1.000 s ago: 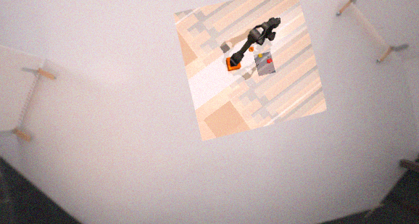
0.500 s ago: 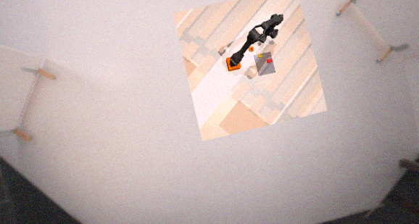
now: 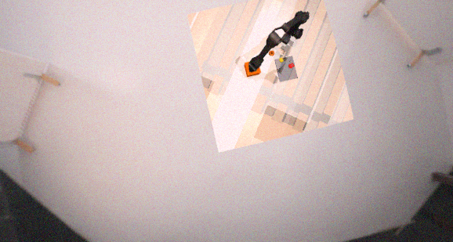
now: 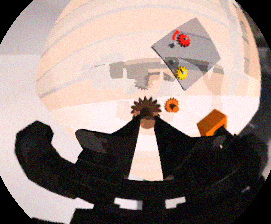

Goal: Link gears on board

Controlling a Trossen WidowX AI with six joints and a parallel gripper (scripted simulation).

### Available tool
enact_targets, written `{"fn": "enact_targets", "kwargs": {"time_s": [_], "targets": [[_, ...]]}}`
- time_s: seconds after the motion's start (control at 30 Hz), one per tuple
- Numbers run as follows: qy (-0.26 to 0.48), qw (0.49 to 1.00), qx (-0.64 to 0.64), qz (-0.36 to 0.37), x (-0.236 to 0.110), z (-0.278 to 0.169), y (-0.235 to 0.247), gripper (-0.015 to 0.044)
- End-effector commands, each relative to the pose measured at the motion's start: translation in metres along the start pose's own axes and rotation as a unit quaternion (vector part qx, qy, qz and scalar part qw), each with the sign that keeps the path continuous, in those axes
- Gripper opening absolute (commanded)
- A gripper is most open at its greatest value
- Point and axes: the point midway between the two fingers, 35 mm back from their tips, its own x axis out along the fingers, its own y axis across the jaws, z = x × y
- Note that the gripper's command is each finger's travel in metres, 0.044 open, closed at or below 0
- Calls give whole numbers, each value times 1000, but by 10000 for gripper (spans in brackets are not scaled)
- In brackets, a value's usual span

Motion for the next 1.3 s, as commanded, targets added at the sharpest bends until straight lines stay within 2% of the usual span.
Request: {"fn": "enact_targets", "kwargs": {"time_s": [0.0,0.37,1.27], "targets": [[-1,1000,1,6,-15,-1,0,0],[-1,1000,1,6,-34,-2,-3,0],[-4,1000,2,7,0,67,-20,0]]}}
